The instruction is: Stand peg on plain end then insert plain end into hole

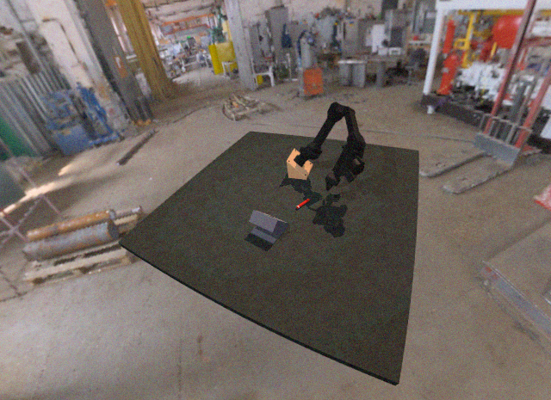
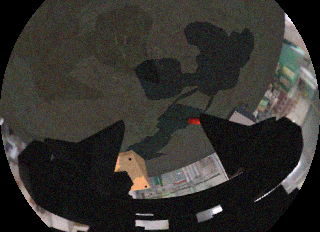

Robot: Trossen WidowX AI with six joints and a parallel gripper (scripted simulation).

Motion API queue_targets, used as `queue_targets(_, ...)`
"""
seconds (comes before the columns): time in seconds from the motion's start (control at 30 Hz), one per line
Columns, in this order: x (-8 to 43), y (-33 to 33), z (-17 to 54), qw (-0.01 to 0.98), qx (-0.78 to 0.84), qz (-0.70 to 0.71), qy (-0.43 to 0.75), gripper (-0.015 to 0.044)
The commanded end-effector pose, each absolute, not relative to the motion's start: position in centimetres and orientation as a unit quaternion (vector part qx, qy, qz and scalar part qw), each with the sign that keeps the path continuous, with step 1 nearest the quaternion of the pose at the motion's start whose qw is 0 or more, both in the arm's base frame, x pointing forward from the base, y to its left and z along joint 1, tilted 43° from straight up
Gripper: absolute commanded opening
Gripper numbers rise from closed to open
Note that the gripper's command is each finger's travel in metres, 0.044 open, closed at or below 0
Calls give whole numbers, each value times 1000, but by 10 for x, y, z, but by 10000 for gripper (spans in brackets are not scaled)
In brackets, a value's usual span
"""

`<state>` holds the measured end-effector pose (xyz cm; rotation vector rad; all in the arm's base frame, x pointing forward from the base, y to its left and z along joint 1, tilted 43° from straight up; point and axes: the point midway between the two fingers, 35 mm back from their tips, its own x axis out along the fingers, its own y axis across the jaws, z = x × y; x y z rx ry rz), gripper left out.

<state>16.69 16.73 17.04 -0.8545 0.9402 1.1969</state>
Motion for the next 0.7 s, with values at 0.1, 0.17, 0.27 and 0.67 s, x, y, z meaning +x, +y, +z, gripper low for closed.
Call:
queue_targets(0.1,183,164,163,663,-303,496,471,440)
queue_targets(0.17,188,161,161,669,-281,482,490,440)
queue_targets(0.27,196,156,156,677,-248,461,517,440)
queue_targets(0.67,224,137,141,693,-101,378,606,440)
